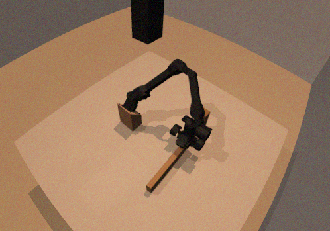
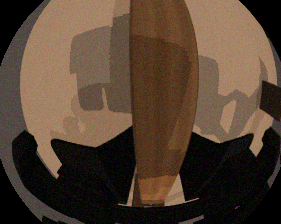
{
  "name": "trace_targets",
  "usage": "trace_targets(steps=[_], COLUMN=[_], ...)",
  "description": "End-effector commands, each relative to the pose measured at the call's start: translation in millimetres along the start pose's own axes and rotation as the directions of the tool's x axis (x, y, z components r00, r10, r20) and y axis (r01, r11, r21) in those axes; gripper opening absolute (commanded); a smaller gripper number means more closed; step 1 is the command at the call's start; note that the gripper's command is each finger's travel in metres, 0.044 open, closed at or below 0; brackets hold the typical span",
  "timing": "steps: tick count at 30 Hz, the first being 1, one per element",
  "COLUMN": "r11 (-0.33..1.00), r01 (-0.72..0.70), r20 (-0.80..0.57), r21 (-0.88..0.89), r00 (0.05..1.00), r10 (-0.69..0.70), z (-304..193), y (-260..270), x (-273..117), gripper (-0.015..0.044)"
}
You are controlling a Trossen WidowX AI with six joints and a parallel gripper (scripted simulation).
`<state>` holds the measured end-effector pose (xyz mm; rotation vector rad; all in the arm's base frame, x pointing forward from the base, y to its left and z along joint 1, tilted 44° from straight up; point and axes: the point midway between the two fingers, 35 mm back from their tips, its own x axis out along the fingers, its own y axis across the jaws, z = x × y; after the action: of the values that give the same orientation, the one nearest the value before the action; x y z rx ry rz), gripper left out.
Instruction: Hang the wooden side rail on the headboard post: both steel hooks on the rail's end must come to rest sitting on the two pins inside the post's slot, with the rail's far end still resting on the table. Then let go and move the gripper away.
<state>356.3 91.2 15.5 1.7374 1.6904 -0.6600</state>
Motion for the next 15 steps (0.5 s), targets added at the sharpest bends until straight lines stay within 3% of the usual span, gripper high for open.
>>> trace_targets(steps=[1,15], r11=[0.999,0.996], r01=[-0.001,0.000], r20=[-0.004,-0.004], r21=[0.039,0.087], r00=[1.000,1.000], r10=[0.001,0.000], z=[-0.3,-0.5], y=[-0.3,-5.6], x=[-0.1,-0.2], gripper=[0.0000,0.0000])
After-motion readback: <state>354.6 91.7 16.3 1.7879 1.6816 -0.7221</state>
